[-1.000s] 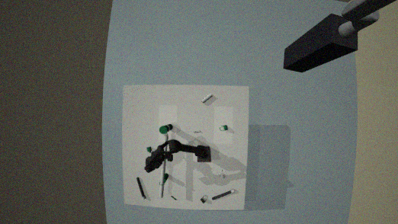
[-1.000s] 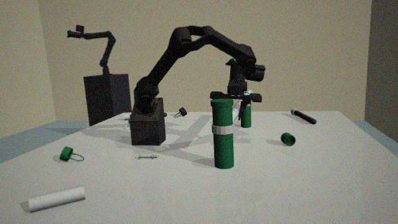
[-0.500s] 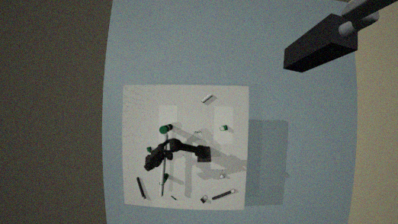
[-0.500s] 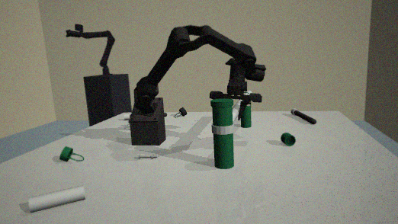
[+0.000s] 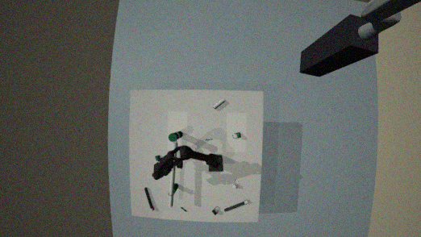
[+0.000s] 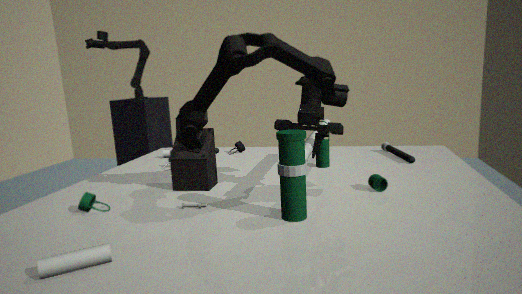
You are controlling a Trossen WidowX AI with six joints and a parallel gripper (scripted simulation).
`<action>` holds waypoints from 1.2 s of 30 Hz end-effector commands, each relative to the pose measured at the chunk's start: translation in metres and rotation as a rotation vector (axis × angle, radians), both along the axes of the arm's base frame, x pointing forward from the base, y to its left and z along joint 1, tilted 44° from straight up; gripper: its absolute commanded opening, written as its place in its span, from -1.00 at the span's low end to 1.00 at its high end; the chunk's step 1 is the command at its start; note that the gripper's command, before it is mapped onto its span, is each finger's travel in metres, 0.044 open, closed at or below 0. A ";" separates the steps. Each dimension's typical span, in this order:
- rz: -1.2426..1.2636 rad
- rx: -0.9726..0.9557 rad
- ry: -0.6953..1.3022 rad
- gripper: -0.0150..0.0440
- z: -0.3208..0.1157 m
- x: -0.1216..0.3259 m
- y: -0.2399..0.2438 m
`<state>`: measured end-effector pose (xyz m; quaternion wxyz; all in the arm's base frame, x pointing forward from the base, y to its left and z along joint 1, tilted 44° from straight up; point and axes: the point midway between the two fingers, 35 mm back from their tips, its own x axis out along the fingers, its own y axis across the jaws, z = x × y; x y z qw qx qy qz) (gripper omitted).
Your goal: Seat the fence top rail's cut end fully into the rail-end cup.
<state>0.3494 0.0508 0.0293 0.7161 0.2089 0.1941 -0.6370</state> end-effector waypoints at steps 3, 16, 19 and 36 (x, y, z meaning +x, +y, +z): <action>0.000 0.000 -0.002 -0.49 0.000 0.000 0.001; 0.000 0.000 -0.001 0.40 0.000 0.000 0.001; 0.000 0.002 -0.001 0.67 0.000 -0.001 0.007; 0.040 0.004 0.024 1.00 0.011 -0.011 0.065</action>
